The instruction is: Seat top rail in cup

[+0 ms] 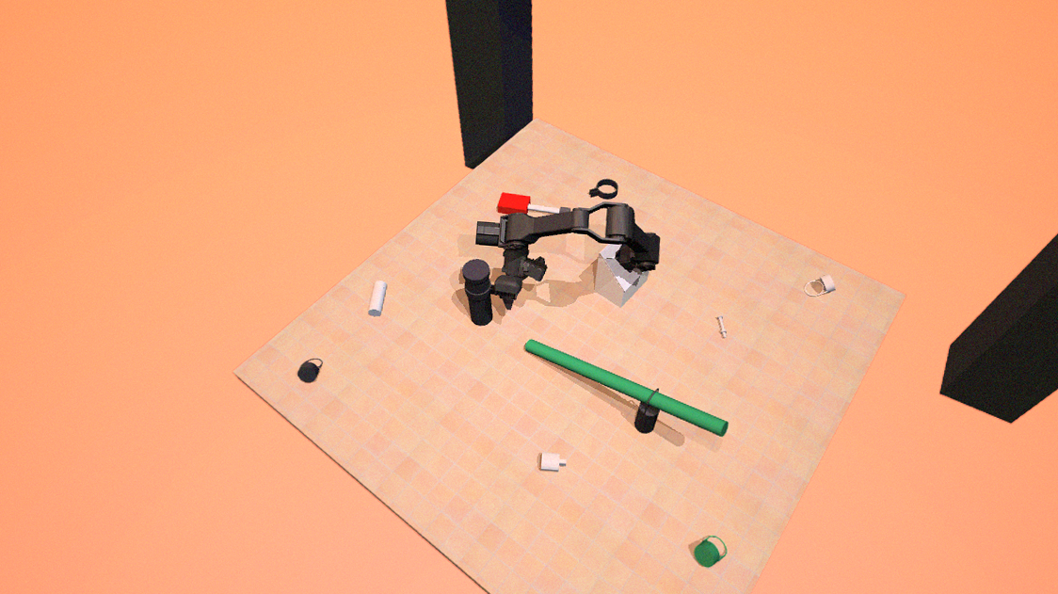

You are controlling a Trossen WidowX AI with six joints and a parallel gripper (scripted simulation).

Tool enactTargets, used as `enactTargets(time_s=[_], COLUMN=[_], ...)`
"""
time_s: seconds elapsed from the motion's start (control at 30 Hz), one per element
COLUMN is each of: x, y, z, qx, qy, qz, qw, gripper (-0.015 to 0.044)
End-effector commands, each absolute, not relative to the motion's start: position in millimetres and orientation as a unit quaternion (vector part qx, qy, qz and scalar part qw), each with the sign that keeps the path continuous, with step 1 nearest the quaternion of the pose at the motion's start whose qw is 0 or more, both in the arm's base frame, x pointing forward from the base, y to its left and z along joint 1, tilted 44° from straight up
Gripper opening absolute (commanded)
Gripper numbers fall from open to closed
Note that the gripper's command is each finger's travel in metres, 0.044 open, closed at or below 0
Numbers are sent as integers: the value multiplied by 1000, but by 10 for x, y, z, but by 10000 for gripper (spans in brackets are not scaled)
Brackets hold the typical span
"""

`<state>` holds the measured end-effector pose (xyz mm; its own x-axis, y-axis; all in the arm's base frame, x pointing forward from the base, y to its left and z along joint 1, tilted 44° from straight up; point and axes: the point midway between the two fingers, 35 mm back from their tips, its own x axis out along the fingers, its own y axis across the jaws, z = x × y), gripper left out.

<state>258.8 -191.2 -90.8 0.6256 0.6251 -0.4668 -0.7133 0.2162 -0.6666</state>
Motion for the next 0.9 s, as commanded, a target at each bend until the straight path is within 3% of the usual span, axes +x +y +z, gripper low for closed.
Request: enactTargets(time_s=[0.0, 0.3, 0.87], x=[2592, 2602, 2709], y=[-1898, -1897, -1888], z=[-900, -897, -862], qx=[-452, -450, -421], qy=[48, 52, 97], qz=[428, 427, 409], qw=[781, 783, 804], gripper=[204, 7, 0])
